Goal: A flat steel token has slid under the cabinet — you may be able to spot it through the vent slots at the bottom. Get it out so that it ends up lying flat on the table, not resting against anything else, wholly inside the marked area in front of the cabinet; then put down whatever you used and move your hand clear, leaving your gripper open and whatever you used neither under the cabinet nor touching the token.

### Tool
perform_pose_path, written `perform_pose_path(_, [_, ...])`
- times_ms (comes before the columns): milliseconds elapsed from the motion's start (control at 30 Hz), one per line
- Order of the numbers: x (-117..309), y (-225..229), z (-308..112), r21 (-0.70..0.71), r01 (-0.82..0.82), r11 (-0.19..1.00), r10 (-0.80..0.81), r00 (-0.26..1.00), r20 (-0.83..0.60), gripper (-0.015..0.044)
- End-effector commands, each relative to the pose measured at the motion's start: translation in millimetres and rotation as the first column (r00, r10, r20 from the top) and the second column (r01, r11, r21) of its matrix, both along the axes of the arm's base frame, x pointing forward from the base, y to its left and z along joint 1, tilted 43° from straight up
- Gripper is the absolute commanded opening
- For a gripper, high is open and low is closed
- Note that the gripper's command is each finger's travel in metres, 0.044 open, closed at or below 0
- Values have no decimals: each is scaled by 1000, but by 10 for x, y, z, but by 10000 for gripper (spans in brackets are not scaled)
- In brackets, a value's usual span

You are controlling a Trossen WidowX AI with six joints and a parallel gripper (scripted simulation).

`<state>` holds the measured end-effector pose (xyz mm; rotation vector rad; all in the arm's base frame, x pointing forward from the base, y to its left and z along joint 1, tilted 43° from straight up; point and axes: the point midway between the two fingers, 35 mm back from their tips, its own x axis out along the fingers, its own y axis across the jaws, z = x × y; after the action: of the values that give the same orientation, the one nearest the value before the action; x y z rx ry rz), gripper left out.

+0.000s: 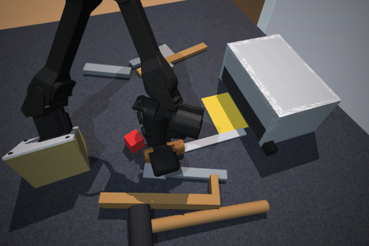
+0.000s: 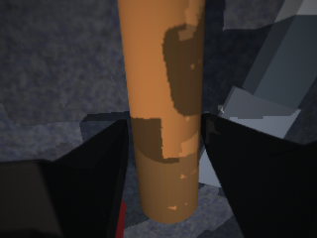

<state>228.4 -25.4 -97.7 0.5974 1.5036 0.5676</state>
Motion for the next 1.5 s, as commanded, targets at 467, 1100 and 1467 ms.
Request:
perform_pose_path(467, [-5,15,-19,-1,-1,1000,1,1000,4,270])
perform_pose_path(1100, [-3,11,-27,-6,-1,1000,1,1000,9,183])
perform_pose_path(1467, [-3,11,-27,-6,-1,1000,1,1000,9,110])
